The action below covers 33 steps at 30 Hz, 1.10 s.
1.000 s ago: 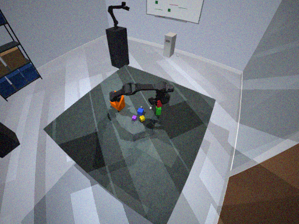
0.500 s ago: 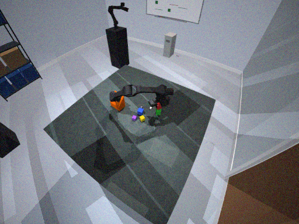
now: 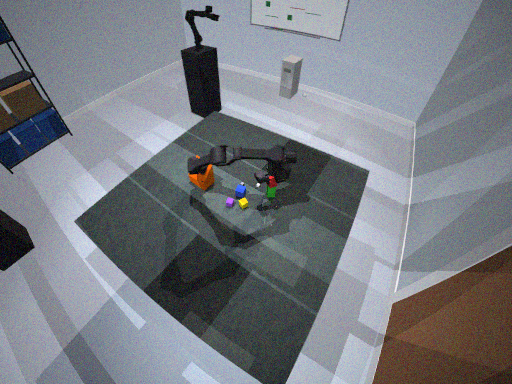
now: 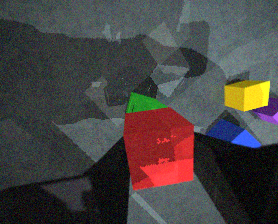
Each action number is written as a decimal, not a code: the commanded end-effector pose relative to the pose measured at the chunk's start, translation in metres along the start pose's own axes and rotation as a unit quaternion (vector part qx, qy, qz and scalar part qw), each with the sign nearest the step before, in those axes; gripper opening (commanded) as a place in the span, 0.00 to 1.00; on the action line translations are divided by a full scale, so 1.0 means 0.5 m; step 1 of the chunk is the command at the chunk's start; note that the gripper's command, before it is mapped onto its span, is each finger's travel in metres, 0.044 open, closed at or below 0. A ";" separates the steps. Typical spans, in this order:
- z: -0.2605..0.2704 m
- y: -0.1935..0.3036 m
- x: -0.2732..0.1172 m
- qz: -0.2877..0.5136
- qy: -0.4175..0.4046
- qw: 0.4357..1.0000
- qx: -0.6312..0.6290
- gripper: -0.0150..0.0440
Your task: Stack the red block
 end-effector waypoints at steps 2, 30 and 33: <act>0.000 -0.002 0.001 -0.003 0.000 1.000 -0.002 0.25; 0.000 0.000 0.000 0.000 0.000 1.000 0.000 1.00; 0.000 0.000 0.000 0.000 0.000 1.000 0.000 1.00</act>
Point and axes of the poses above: the point midway between the two fingers, 35 mm back from their tips, its own x axis out along the fingers, its own z axis across the jaws, y = z × x, the point moved 1 cm from there along -x, back along the fingers, and after that the axes turned 13 degrees about x, right-handed, at the moved point
